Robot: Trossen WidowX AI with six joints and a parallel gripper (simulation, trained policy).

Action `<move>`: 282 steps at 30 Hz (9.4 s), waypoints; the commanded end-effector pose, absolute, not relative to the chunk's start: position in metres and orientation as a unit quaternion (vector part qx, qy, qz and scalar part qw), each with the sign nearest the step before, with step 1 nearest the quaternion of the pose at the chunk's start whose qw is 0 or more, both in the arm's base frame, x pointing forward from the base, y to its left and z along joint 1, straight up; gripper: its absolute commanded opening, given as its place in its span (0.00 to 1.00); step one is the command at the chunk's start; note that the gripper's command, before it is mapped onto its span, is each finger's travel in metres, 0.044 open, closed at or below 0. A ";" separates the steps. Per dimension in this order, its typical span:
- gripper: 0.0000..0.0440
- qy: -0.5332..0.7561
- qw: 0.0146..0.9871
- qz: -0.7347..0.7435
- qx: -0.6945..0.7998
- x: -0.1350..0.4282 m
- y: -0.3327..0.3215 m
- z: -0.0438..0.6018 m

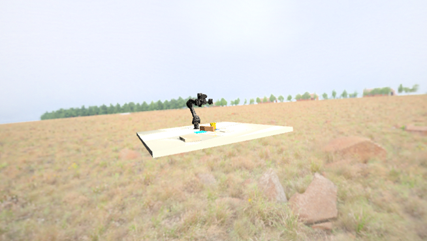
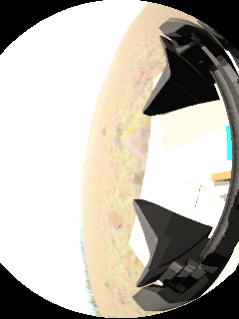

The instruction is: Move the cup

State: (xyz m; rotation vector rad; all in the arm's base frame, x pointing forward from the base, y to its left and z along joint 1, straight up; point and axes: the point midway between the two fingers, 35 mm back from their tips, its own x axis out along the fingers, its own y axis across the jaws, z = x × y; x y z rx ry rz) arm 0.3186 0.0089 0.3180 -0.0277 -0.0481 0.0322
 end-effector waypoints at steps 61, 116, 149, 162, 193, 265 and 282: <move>0.35 0.310 0.912 0.024 0.268 0.310 0.076 0.304; 0.35 0.602 0.687 -0.257 0.316 0.272 0.085 0.211; 0.42 0.648 0.609 -0.377 0.259 0.252 0.073 0.117; 0.42 0.660 0.608 -0.374 0.235 0.246 0.072 0.074; 0.05 0.626 0.635 -0.354 0.282 0.258 0.059 0.107; 0.10 0.469 0.621 -0.448 0.440 0.288 -0.081 0.076; 0.39 0.433 0.635 -0.429 0.474 0.288 -0.089 0.087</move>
